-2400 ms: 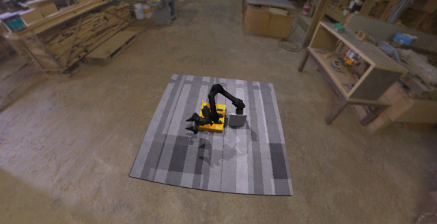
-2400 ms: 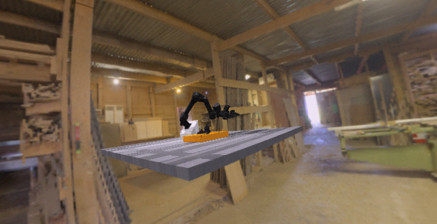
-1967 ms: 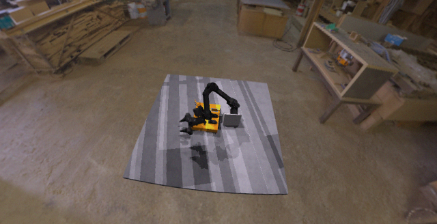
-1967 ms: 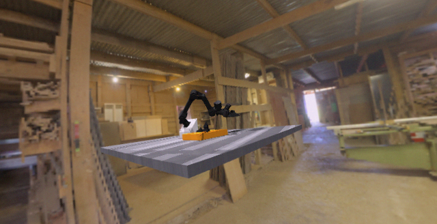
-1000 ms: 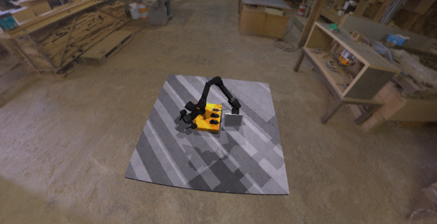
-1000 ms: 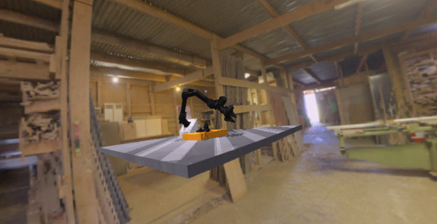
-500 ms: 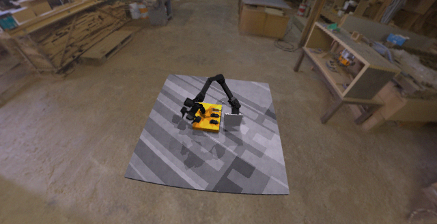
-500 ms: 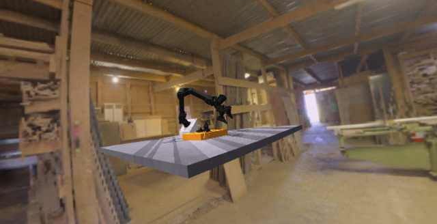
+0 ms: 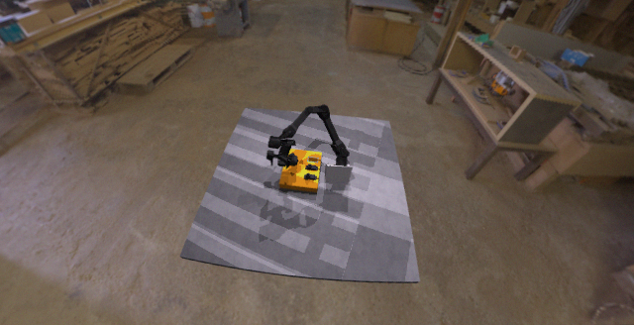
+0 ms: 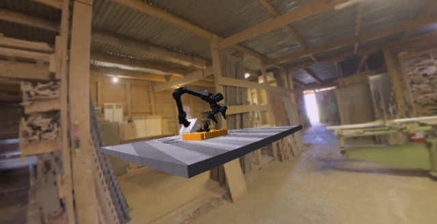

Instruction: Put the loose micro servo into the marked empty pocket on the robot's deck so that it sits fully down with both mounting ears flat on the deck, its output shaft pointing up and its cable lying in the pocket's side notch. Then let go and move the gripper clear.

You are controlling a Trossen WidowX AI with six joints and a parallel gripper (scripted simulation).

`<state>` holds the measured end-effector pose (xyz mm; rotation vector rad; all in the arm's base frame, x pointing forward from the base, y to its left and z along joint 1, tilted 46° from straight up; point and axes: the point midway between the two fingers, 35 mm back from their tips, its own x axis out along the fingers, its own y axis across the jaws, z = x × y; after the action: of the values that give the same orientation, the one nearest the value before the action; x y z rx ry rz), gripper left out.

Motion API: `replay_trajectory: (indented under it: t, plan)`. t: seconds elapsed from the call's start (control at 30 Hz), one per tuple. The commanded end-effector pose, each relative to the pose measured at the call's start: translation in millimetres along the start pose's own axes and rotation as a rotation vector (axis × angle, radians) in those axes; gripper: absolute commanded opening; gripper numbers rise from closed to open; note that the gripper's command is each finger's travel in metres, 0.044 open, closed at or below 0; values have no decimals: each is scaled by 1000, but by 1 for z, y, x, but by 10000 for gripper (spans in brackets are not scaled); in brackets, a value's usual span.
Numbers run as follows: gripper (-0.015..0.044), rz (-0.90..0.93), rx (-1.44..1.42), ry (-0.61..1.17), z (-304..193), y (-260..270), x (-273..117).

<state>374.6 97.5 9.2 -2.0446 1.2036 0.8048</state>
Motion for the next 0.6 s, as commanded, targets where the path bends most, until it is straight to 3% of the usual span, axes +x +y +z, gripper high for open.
replay_trajectory:
  t: [0.0,0.57]
  plan:
    - [440,46,-78,20,-18,7,-11]
    - [440,202,-322,46,-67,35,-39]
